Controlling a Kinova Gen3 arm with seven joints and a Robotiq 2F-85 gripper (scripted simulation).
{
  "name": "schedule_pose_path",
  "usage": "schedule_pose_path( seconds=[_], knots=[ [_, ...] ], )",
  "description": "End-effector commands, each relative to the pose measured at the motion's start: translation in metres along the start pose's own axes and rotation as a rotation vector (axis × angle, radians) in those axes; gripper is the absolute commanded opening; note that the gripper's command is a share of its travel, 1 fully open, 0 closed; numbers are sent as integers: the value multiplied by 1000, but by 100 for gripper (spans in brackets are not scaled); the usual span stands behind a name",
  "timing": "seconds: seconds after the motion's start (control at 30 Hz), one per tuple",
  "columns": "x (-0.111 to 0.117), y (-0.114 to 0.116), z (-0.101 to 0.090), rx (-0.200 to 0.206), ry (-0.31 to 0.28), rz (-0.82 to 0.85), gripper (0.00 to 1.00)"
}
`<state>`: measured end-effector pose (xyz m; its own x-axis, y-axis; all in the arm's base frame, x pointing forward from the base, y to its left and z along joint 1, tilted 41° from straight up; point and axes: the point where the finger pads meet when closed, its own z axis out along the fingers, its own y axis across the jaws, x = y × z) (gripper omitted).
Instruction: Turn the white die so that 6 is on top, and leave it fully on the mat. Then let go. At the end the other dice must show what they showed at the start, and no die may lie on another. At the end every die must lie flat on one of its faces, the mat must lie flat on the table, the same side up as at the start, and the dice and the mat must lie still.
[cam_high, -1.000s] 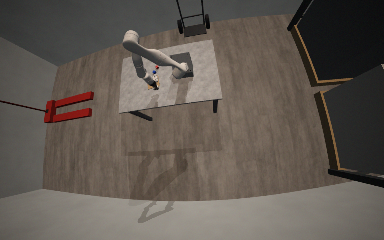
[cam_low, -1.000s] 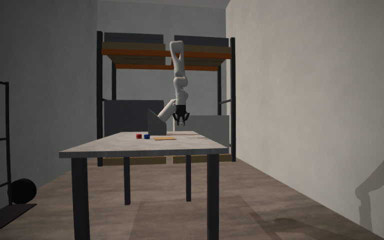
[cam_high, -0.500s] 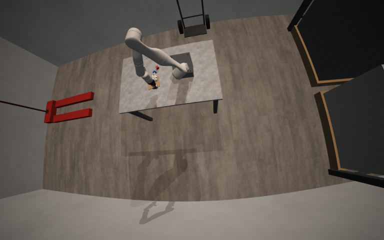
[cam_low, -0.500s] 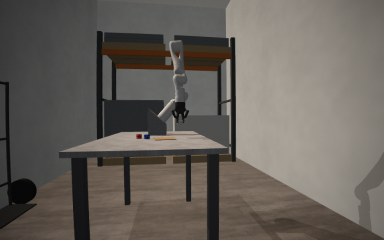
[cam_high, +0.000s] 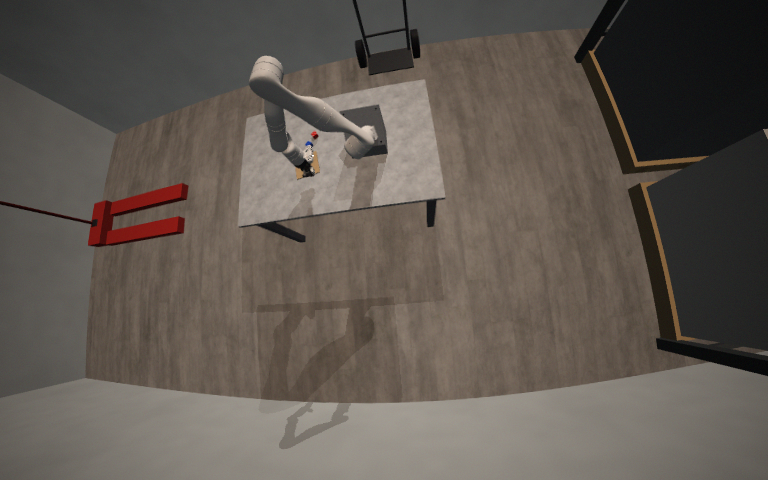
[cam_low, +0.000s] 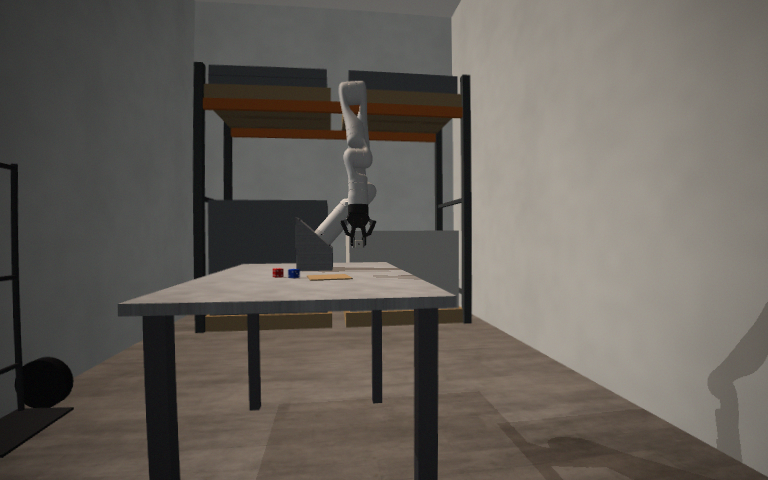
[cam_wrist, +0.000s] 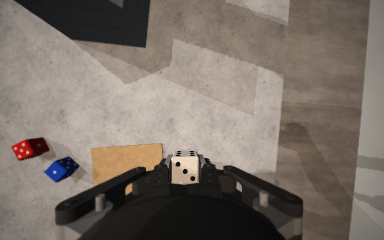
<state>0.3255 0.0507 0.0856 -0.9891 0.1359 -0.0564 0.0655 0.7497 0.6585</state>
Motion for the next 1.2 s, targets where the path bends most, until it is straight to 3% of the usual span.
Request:
schedule_pose_path(
  seconds=[0.0, 0.3, 0.37, 0.77, 0.87, 1.17],
  knots=[
    [-5, -6, 1, 4, 3, 81, 26],
    [-25, -44, 2, 11, 21, 631, 26],
    [-25, -44, 2, 11, 21, 631, 26],
    [-58, -99, -3, 3, 5, 1370, 26],
    [-64, -107, -4, -2, -1, 1474, 26],
    [-69, -114, -6, -7, -8, 1566, 26]
  ],
)
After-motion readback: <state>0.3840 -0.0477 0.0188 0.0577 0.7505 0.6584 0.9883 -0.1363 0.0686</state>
